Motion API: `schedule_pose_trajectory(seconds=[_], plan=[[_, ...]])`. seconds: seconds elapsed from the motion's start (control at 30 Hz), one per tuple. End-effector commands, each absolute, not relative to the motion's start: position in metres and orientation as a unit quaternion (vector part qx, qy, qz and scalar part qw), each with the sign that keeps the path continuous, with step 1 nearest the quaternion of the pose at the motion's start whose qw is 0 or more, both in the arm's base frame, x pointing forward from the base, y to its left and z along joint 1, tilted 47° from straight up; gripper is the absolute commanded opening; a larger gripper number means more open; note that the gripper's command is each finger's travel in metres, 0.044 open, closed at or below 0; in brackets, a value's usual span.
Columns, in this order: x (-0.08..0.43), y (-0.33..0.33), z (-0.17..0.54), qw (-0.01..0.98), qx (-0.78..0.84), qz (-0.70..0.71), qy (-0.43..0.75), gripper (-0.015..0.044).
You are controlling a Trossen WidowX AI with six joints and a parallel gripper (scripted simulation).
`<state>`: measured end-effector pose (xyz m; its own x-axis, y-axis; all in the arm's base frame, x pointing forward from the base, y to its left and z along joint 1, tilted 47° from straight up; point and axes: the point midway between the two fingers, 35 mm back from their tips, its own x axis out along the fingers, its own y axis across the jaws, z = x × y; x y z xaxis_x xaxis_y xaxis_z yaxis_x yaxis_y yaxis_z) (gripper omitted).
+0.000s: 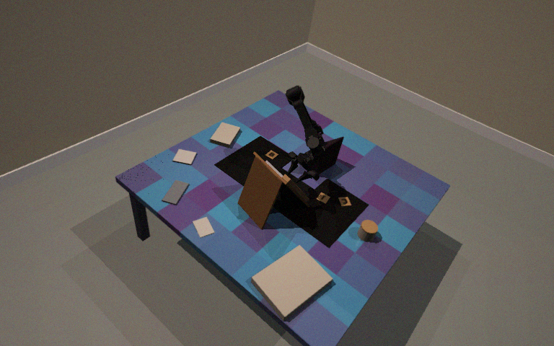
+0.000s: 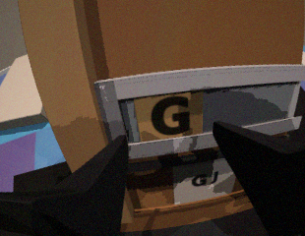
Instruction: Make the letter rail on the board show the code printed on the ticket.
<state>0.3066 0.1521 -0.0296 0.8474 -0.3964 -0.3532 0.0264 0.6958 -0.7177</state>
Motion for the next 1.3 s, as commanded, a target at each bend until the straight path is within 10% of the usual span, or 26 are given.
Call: schedule_pose_trajectory(seconds=[0.0, 1.27], plan=[[0.304, 0.154, -0.028, 0.888, -0.368, -0.121, 0.247, 0.0295], [0.293, 0.159, -0.023, 0.888, -0.368, -0.121, 0.247, 0.0295]])
